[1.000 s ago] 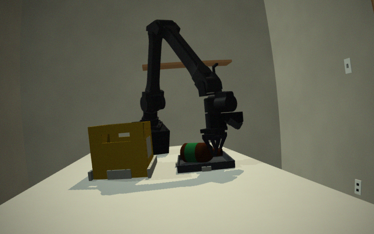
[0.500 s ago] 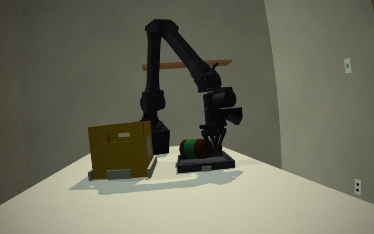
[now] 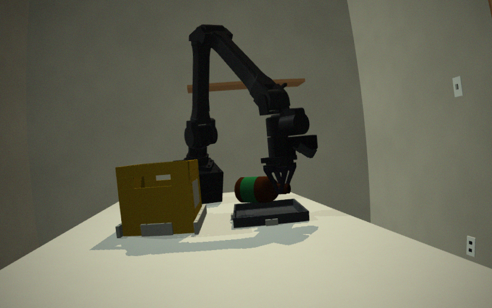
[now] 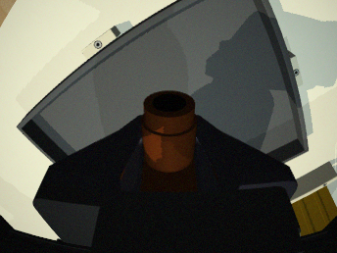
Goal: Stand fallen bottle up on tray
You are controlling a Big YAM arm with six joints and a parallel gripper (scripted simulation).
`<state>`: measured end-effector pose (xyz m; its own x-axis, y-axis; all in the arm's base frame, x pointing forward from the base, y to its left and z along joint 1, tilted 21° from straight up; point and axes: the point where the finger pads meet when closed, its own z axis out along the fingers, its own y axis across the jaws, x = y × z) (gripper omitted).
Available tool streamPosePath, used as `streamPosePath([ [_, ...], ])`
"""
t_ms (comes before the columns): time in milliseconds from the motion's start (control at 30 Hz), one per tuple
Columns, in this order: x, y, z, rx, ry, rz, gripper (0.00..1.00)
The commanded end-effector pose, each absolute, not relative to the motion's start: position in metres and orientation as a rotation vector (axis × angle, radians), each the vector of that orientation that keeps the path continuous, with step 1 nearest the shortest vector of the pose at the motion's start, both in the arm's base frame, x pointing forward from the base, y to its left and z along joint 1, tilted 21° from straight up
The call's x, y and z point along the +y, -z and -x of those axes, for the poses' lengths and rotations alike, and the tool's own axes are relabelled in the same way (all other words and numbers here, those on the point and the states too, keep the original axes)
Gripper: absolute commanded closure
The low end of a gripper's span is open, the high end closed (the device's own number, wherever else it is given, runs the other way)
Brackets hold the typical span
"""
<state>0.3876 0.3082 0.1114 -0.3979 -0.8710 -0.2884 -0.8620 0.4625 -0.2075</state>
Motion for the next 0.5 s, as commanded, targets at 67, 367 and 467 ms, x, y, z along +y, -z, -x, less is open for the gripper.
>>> streamPosePath([
  [67,0.323,-0.156,-0.394,2.307,0.021,1.424,1.00],
  [367,0.320,-0.171,-0.389,2.306,0.020,1.424,1.00],
  [467,0.319,-0.177,-0.387,2.306,0.020,1.423,1.00],
])
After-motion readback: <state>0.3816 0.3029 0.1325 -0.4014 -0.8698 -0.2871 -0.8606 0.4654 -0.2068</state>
